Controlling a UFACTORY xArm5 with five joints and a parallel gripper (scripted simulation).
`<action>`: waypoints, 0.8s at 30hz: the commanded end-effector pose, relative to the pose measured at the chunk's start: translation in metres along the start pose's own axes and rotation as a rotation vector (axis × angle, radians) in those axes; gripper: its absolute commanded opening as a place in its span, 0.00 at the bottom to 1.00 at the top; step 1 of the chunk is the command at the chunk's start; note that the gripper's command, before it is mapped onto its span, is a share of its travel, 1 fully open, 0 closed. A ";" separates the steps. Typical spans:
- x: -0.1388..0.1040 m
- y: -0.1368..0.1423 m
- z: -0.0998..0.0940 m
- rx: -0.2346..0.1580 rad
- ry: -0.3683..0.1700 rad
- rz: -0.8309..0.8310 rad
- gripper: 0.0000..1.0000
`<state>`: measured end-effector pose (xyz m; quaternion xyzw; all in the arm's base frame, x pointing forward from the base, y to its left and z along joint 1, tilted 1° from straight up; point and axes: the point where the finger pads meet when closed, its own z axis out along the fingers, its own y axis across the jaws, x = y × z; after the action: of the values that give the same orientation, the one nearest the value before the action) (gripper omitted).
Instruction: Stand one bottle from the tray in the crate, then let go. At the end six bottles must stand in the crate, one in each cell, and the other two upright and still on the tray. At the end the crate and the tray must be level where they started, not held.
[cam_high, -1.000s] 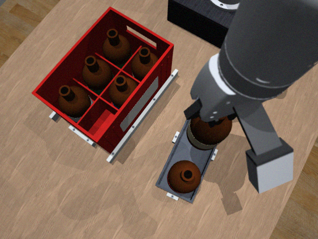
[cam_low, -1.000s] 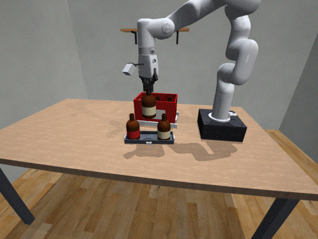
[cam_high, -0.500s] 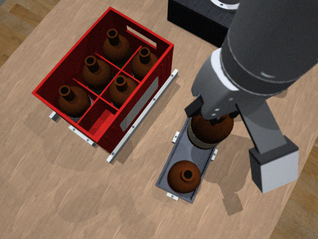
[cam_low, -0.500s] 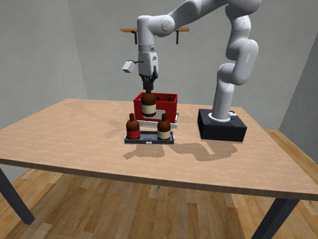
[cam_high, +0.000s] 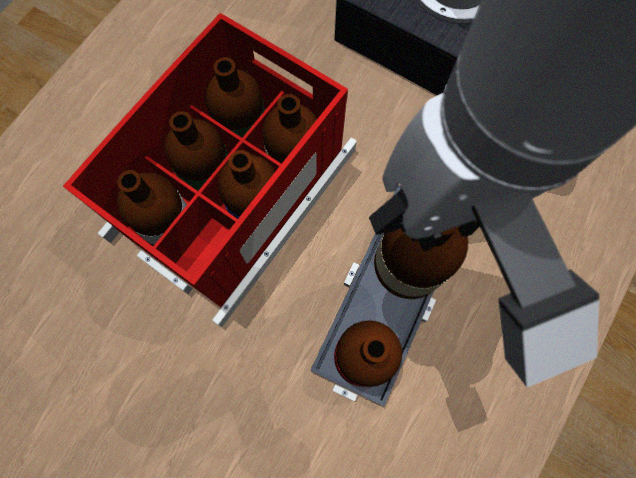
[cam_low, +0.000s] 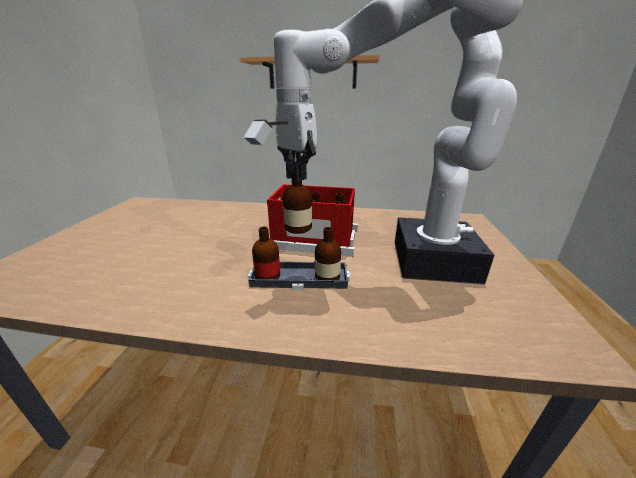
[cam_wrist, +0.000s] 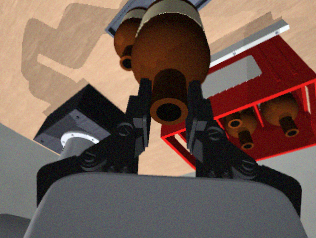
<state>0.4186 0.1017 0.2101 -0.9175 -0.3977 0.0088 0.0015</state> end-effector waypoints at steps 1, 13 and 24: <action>0.001 0.001 -0.002 -0.002 0.004 0.000 0.00; 0.001 0.001 -0.004 -0.002 0.004 0.000 0.00; 0.001 0.000 -0.015 -0.002 0.004 0.000 0.00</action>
<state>0.4187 0.1018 0.2191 -0.9175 -0.3977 0.0086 0.0015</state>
